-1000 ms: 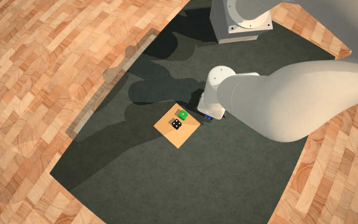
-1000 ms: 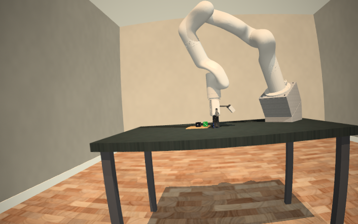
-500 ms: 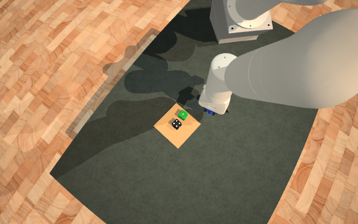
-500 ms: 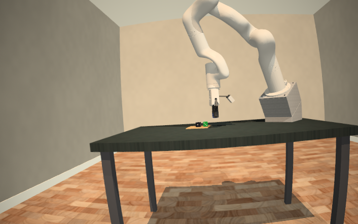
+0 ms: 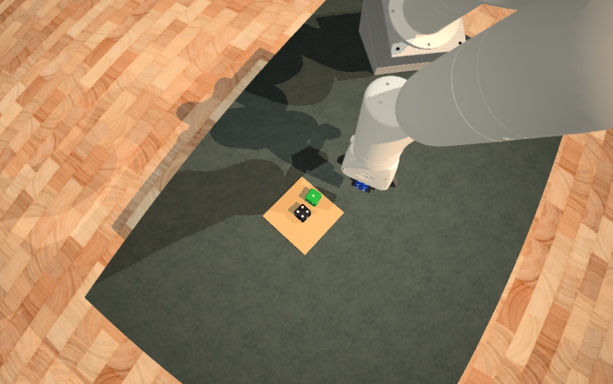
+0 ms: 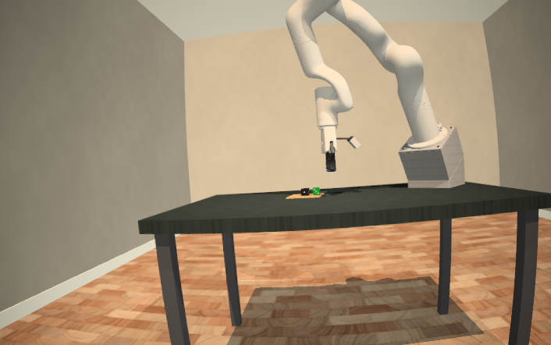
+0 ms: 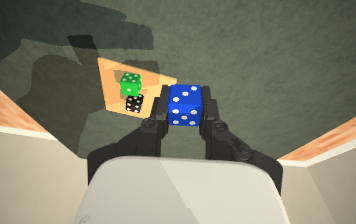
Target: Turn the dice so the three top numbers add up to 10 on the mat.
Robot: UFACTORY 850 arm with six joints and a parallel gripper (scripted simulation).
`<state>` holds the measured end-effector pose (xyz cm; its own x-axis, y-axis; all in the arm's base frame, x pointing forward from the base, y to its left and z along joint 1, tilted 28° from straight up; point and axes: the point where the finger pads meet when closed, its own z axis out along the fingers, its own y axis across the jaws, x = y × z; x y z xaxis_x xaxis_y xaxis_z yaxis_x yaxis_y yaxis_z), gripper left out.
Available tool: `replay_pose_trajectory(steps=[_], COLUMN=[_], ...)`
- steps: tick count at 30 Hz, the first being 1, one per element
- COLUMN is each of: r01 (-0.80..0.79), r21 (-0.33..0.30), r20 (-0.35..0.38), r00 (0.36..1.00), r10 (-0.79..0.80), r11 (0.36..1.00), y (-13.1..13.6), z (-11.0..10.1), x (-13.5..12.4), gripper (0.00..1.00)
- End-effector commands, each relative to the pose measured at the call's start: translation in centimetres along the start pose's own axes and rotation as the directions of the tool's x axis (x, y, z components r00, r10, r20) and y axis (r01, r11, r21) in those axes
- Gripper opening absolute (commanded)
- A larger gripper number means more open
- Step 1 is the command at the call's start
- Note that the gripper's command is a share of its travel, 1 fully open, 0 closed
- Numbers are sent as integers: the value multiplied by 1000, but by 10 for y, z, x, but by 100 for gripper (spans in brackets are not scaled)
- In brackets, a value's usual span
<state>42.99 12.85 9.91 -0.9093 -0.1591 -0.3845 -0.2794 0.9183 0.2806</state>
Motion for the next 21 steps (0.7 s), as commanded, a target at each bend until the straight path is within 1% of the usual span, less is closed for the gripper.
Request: replay_pose_trajectory(steps=[1,3,5,7,9,11,12,14,15,17,18,21], r01=[0,-2,-12,-12,-31,-58,-58,-86,-86,-111,-111,-134], r21=[0,-1,-8,-8,-19,-28,-28,-29,-29,-20,-20,-4], r20=[1,1,4,4,7,8,8,7,7,4,4,2], r00=[1000,1000,1000,1000,999,998,998,996,996,994,994,991], r10=[0,2,12,12,31,58,58,86,86,111,111,134], r11=[1000,1000,1000,1000,999,998,998,996,996,994,994,991], y=[0,-1,-5,-5,-15,-31,-31,-54,-54,-78,-78,-103], z=[0,0,1,1,2,3,3,2,2,0,0,-4], x=[-1,-2,-13,-13,-35,-63,-63,-92,-92,-116,-116,-137], gripper=[27,27,27,27,27,27,27,27,27,27,27,27])
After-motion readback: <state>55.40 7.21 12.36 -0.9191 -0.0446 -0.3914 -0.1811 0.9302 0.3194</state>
